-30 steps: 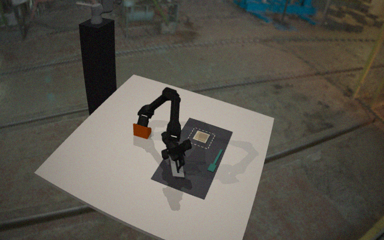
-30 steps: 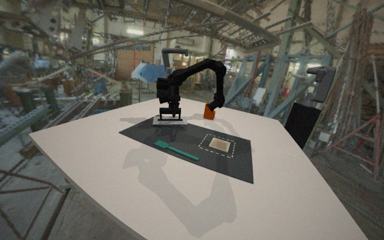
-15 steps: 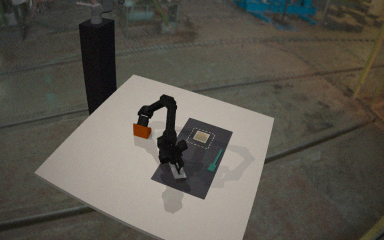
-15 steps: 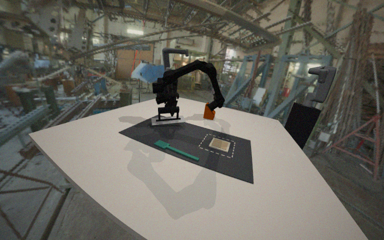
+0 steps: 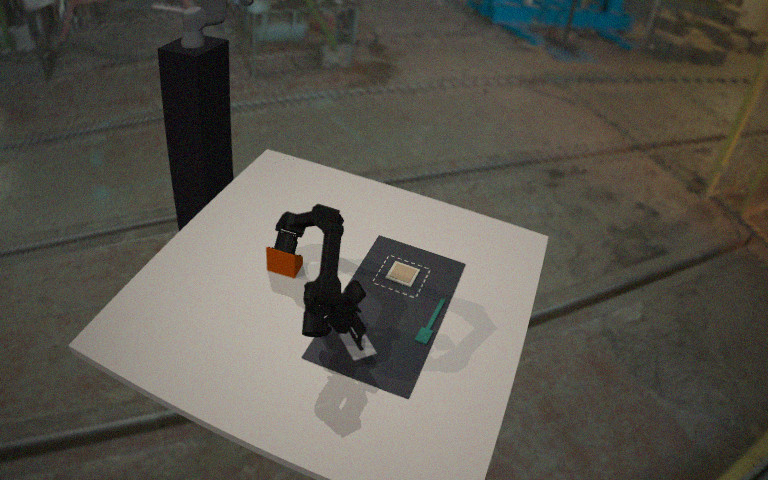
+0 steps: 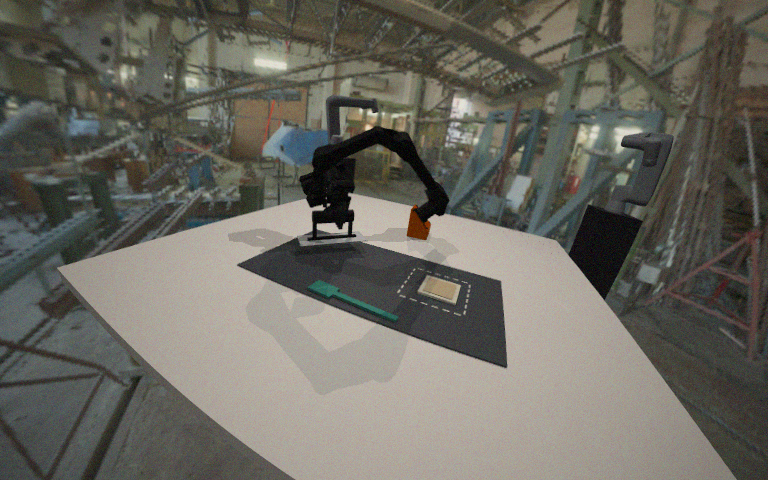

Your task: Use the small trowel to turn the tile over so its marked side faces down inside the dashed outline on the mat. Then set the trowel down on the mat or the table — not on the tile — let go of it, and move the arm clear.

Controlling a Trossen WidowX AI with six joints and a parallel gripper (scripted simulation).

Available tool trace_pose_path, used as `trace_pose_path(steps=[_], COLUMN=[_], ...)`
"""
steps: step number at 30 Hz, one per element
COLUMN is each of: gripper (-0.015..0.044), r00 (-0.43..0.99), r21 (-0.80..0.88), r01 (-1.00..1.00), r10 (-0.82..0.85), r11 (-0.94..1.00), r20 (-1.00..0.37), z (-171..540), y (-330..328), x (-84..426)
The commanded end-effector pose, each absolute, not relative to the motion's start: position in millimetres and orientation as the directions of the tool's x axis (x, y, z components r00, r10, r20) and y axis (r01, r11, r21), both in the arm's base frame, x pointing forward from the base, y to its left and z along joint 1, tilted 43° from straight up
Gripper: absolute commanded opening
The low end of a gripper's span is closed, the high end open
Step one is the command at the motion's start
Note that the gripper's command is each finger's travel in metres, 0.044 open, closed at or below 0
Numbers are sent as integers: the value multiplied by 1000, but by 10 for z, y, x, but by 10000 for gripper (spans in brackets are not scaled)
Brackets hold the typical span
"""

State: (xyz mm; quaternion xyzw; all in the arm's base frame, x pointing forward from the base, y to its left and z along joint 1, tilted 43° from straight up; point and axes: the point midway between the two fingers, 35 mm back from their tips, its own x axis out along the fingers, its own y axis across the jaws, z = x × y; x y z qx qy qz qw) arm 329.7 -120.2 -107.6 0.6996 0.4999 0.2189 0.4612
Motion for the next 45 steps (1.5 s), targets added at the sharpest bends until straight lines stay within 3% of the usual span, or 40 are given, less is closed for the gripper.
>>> trace_pose_path(steps=[1, 29, 40, 45], gripper=[0, 0, 289, 300], r00=[426, 424, 424, 424], r21=[879, 870, 870, 870], r01=[470, 483, 483, 483], r10=[894, 895, 895, 895], r11=[-84, -98, -98, -98], r20=[-142, -135, -135, -135], z=[-1056, -1309, -1309, -1309], y=[-1261, -1009, -1009, -1009], x=[3322, 3280, 3280, 3280])
